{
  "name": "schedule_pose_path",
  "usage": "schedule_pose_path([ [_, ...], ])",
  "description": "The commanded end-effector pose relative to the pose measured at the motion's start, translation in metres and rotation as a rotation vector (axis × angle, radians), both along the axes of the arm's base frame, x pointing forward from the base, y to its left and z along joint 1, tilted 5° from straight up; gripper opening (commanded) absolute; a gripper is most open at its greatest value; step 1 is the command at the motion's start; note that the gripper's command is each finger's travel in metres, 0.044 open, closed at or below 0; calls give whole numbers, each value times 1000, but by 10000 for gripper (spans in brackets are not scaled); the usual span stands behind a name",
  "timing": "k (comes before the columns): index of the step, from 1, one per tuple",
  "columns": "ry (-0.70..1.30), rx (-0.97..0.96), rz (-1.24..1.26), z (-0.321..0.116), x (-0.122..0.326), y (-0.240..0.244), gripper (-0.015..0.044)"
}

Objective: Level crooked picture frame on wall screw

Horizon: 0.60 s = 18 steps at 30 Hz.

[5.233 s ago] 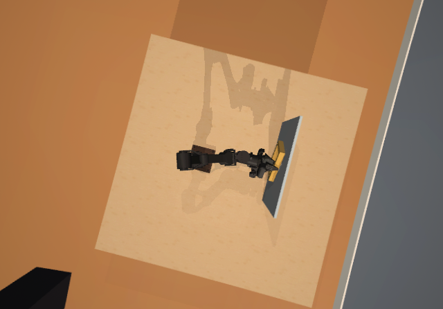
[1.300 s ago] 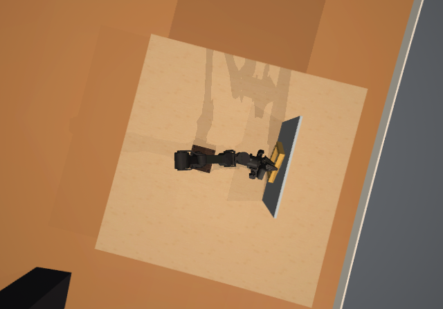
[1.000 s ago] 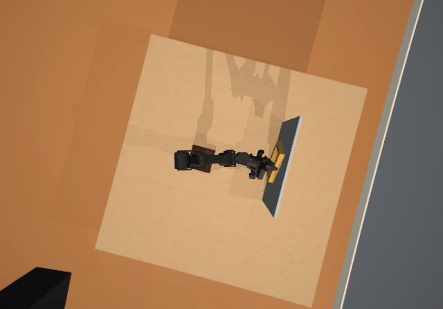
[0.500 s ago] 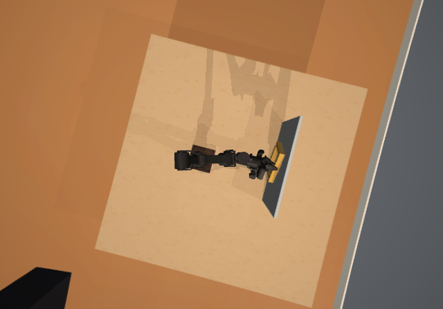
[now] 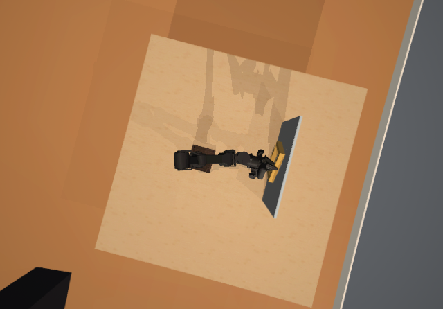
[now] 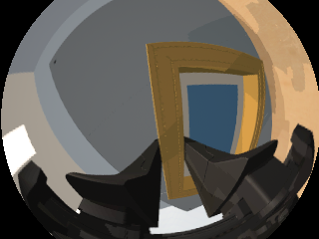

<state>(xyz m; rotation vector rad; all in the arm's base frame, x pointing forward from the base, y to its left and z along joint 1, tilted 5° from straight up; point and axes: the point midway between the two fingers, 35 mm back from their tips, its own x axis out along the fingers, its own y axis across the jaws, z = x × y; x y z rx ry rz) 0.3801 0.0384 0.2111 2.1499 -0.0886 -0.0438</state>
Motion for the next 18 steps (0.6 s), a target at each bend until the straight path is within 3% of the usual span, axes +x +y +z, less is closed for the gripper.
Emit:
schedule_pose_path([
  [1,-20,2,-2,7,0,1,0],
  [18,-20,3,-2,11,1,4,0],
])
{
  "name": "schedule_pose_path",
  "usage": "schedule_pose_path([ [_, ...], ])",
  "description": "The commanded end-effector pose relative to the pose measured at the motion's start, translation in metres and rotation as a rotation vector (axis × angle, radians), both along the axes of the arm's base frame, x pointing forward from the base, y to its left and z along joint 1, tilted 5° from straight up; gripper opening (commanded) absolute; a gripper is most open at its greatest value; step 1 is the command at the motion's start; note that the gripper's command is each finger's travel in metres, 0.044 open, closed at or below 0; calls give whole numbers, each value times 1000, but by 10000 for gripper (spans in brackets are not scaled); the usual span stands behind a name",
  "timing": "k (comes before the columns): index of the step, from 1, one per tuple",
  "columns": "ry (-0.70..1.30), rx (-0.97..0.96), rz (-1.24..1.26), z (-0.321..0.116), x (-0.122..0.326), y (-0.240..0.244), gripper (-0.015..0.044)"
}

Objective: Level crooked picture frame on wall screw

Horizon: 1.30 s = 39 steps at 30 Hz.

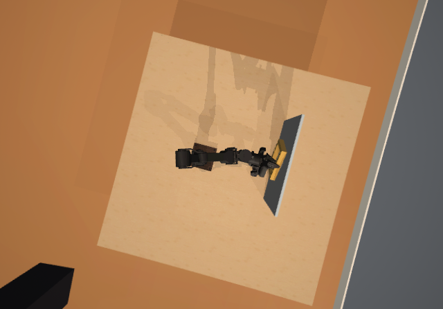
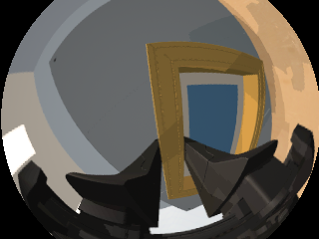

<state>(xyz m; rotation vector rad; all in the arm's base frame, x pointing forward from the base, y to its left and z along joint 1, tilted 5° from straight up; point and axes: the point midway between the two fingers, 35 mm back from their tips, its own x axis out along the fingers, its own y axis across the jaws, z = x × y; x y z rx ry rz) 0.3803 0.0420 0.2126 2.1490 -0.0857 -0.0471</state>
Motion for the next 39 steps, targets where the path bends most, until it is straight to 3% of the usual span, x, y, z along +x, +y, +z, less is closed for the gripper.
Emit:
schedule_pose_path([
  [1,-24,3,-3,10,0,0,0],
  [39,-24,4,-3,6,1,1,0],
])
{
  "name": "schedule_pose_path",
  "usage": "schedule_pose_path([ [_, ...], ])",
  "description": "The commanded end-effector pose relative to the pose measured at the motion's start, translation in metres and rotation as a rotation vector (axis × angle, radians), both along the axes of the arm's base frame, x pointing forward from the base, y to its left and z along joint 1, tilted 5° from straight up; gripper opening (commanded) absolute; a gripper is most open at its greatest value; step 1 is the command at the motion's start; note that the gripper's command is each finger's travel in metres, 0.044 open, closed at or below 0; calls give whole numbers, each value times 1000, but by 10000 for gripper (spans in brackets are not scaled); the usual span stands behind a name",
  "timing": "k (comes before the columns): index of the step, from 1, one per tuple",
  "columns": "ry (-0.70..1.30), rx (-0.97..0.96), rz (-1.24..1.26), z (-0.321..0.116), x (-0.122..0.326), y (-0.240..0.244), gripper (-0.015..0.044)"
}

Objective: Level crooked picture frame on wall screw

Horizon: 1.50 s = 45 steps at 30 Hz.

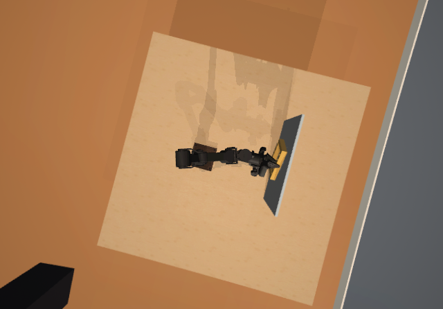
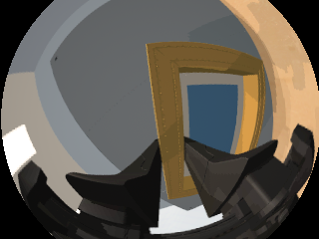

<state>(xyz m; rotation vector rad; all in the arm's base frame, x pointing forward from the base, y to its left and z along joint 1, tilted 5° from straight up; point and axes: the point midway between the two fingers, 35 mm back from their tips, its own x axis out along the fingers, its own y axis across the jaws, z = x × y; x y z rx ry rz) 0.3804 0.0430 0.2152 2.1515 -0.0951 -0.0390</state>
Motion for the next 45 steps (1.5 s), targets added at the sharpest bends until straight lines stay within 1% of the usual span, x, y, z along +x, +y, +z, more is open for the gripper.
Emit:
schedule_pose_path([
  [1,-14,1,1,4,0,0,0],
  [45,-15,4,3,-4,1,7,0],
])
